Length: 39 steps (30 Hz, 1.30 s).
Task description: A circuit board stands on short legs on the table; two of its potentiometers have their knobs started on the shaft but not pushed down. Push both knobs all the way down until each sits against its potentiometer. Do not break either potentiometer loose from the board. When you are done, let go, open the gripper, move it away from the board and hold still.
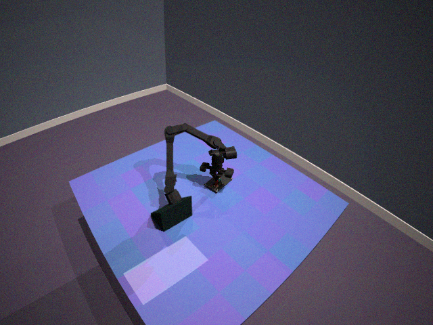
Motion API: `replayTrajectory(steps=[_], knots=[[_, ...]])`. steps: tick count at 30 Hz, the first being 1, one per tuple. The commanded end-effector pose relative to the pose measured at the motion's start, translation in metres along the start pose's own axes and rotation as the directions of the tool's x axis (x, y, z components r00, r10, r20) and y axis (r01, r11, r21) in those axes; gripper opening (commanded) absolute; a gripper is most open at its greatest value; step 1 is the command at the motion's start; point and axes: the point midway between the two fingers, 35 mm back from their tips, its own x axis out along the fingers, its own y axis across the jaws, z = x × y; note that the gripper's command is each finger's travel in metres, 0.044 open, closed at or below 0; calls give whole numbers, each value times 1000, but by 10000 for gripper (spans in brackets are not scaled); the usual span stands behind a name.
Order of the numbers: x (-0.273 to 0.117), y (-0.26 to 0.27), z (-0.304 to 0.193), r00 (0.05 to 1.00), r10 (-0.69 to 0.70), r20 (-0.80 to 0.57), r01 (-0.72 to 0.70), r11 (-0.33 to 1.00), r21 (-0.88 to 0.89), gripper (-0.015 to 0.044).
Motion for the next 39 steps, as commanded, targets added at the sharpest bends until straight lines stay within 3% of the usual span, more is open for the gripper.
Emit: replayTrajectory(steps=[1, 24, 39], knots=[[8, 0, 2, 1000, 11, -3, -11, 1000, -12, 0], [9, 0, 2, 1000, 11, -3, -11, 1000, -12, 0], [-11, -1, 2, 1000, 10, -4, -10, 1000, -11, 0]])
